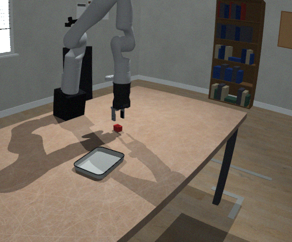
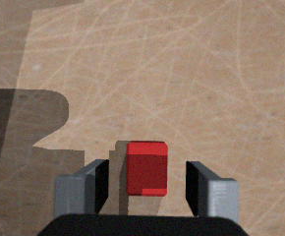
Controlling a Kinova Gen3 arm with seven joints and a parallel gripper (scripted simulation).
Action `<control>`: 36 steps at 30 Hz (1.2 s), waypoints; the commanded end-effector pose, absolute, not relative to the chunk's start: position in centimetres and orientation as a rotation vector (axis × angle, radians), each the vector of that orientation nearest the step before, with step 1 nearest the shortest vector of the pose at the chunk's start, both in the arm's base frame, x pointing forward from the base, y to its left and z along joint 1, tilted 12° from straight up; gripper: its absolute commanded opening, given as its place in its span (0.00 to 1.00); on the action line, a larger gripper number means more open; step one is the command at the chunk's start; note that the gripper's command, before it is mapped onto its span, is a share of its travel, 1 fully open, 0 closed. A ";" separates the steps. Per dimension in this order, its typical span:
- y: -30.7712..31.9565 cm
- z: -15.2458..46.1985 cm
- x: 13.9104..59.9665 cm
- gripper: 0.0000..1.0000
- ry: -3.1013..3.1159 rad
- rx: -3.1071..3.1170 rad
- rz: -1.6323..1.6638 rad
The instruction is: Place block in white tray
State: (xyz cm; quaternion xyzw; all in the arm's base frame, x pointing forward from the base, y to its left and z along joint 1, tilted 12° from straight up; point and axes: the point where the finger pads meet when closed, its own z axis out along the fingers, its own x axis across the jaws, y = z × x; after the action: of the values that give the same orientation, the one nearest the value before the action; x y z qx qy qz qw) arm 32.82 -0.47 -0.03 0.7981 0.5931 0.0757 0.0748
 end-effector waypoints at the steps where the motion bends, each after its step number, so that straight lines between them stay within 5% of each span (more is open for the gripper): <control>1: -0.5 0.0 32.9 0.90 1.779 2.394 0.229; 36: -0.6 -2.6 33.3 0.90 1.779 2.393 0.230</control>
State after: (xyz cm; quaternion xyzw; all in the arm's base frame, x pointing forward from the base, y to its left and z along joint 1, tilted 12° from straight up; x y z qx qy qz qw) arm 33.20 -0.58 -2.48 0.7980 0.5932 0.0759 0.0748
